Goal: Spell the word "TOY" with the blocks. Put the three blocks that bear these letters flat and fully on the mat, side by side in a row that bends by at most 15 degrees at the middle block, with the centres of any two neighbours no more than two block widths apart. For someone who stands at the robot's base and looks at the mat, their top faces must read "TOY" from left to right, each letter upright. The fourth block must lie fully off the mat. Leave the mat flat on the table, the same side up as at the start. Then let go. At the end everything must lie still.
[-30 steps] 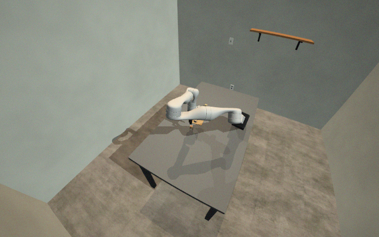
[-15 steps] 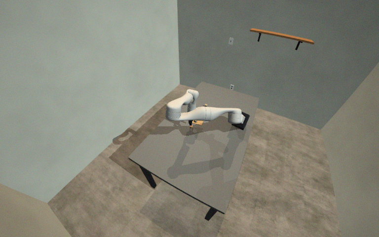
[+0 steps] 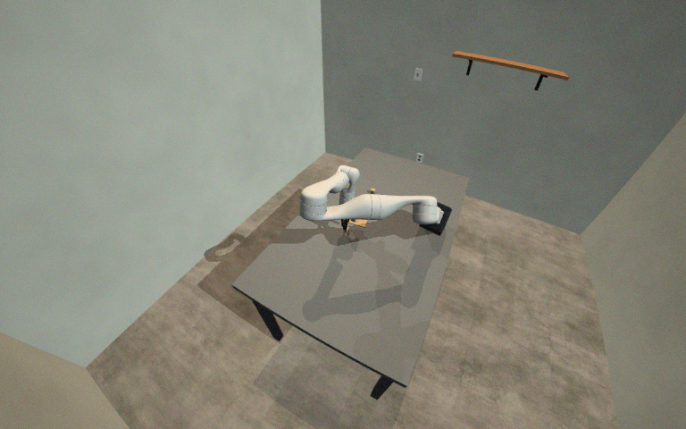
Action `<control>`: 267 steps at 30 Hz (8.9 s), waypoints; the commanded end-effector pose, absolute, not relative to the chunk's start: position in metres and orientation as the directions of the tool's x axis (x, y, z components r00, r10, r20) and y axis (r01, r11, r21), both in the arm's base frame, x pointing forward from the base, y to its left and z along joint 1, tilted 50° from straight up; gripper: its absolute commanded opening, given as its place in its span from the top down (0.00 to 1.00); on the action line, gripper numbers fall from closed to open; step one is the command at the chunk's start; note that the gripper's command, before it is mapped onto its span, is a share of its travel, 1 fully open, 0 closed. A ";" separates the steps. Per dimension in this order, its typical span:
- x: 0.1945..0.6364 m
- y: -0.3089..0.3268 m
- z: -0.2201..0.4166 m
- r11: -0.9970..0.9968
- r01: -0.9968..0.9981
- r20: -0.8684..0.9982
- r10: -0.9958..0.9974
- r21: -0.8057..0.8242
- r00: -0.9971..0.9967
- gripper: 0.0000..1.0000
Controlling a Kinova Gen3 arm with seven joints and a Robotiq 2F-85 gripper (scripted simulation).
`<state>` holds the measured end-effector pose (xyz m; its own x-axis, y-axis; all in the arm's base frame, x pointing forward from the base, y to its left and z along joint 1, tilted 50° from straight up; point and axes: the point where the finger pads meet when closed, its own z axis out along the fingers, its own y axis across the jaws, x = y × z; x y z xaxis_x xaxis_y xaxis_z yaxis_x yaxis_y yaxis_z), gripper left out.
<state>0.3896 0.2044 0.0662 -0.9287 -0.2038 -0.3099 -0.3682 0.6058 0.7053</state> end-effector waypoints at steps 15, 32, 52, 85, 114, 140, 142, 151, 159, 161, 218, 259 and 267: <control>0.389 0.213 0.058 0.606 -0.368 -0.307 -0.207 0.706 -0.929 0.38; 0.389 0.213 0.058 0.606 -0.368 -0.307 -0.207 0.706 -0.929 0.38; 0.390 0.214 0.058 0.606 -0.368 -0.307 -0.207 0.706 -0.929 0.38; 0.391 0.238 0.037 0.606 -0.368 -0.307 -0.207 0.706 -0.929 0.38; 0.391 0.238 0.037 0.606 -0.368 -0.307 -0.207 0.706 -0.929 0.79; 0.391 0.238 0.037 0.606 -0.368 -0.307 -0.207 0.706 -0.929 0.79; 0.391 0.238 0.037 0.606 -0.368 -0.307 -0.207 0.706 -0.929 0.79; 0.391 0.235 0.039 0.606 -0.368 -0.307 -0.207 0.706 -0.929 0.79; 0.390 0.221 0.052 0.606 -0.368 -0.307 -0.207 0.706 -0.929 0.79; 0.390 0.213 0.058 0.606 -0.368 -0.307 -0.207 0.706 -0.929 0.79; 0.391 0.143 0.077 0.628 0.057 0.024 0.062 0.776 -0.998 0.79; 0.399 0.073 0.000 0.069 0.987 0.756 0.636 0.144 -0.155 0.79; 0.399 0.071 -0.002 0.046 0.992 0.760 0.639 0.118 -0.120 0.79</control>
<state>0.3987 0.0725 -0.0013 -0.1254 0.6381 0.7597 0.9914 0.0507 0.1211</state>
